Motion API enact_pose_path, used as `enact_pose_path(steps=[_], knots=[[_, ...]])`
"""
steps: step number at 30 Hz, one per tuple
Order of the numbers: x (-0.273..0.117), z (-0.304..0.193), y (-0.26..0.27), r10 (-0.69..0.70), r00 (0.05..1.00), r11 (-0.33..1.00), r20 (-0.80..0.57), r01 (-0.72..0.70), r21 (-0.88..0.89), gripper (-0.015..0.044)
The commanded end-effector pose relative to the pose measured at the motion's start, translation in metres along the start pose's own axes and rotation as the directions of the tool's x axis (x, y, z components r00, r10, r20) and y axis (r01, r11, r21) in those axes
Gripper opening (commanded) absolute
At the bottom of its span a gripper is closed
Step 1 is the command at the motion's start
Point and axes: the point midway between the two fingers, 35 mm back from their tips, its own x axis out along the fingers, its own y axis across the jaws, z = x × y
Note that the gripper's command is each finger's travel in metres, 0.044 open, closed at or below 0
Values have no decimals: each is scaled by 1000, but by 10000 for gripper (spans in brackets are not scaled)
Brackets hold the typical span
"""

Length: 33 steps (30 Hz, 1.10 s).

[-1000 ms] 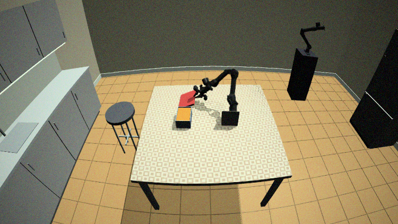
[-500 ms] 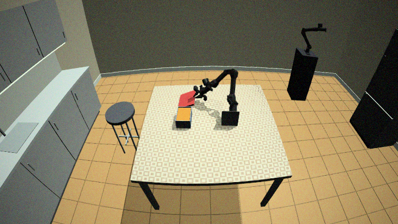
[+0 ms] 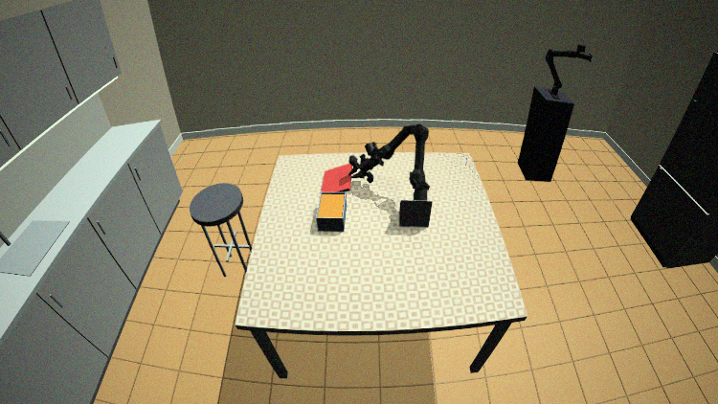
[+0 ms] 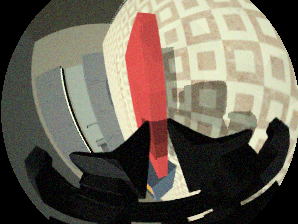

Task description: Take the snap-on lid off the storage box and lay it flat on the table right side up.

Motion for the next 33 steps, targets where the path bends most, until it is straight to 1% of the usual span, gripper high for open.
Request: enact_pose_path(steps=[1,8,9,10,16,17,33], knots=[[-1,1,2,-25,1000,1000,-5,25,3,79],[-1,2,2,-30,1000,1000,-6,30,3,262],[-1,2,2,-30,1000,1000,-6,30,3,275],[-1,2,2,-30,1000,1000,-6,30,3,275],[-9,0,-6,-31,1000,1000,-6,31,3,433],[-11,0,-7,-31,1000,1000,-6,31,3,440],[-36,0,-27,-32,999,999,-7,32,1,440]])
